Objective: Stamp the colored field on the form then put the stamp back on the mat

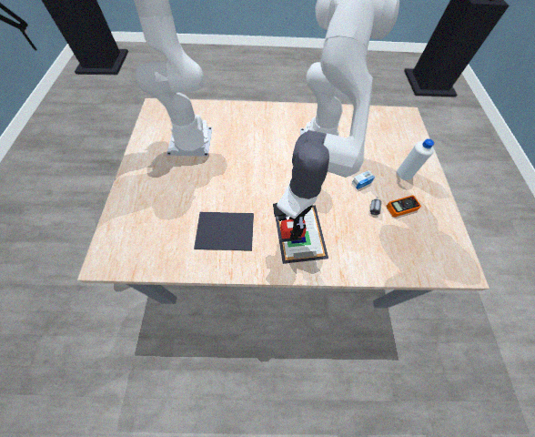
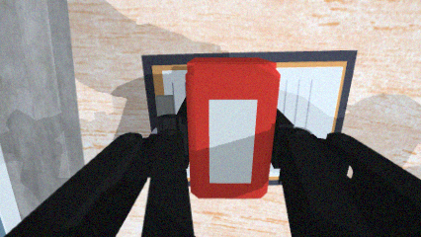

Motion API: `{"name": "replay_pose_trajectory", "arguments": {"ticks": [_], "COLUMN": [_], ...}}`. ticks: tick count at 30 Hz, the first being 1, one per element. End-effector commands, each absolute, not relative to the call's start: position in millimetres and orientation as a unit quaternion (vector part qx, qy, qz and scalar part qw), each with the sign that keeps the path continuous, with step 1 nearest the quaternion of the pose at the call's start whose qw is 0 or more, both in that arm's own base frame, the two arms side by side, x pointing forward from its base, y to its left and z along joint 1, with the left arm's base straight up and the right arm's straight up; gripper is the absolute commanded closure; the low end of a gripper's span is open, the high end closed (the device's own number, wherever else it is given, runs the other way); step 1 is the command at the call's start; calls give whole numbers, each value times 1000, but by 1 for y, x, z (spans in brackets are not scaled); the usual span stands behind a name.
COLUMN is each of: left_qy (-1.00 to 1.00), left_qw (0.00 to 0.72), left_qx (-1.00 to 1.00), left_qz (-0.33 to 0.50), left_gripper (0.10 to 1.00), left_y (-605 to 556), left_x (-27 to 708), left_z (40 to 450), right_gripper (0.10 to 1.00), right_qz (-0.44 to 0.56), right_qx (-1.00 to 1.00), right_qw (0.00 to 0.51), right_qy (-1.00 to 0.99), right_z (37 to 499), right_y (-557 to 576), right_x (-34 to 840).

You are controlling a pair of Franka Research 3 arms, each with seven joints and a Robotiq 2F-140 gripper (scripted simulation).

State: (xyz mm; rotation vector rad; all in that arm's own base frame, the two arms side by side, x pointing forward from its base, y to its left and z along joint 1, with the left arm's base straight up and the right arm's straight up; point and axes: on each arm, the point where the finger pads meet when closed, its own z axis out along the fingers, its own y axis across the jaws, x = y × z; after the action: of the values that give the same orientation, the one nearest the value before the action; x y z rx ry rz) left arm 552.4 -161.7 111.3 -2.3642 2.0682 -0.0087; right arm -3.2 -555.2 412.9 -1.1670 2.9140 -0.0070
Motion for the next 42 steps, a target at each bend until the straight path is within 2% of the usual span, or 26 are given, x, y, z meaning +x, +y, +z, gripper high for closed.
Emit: {"name": "replay_pose_trajectory", "arguments": {"ticks": [1,22,42], "left_qy": [646,621,617], "left_qw": [1,1,0], "left_qx": [-764,-783,-787], "left_qz": [2,0,0], "left_gripper": [826,826,826], "left_y": [-192,-404,-428], "left_x": [553,524,516], "left_z": [111,109,109], "right_gripper": [98,98,98], "right_qz": [-2,-2,-2], "right_qx": [-372,-372,-372], "right_qw": [1,1,1], "right_qy": [928,928,928], "right_z": [413,413,413], "right_y": [-555,-555,-555], "right_x": [-3,-3,-3]}}
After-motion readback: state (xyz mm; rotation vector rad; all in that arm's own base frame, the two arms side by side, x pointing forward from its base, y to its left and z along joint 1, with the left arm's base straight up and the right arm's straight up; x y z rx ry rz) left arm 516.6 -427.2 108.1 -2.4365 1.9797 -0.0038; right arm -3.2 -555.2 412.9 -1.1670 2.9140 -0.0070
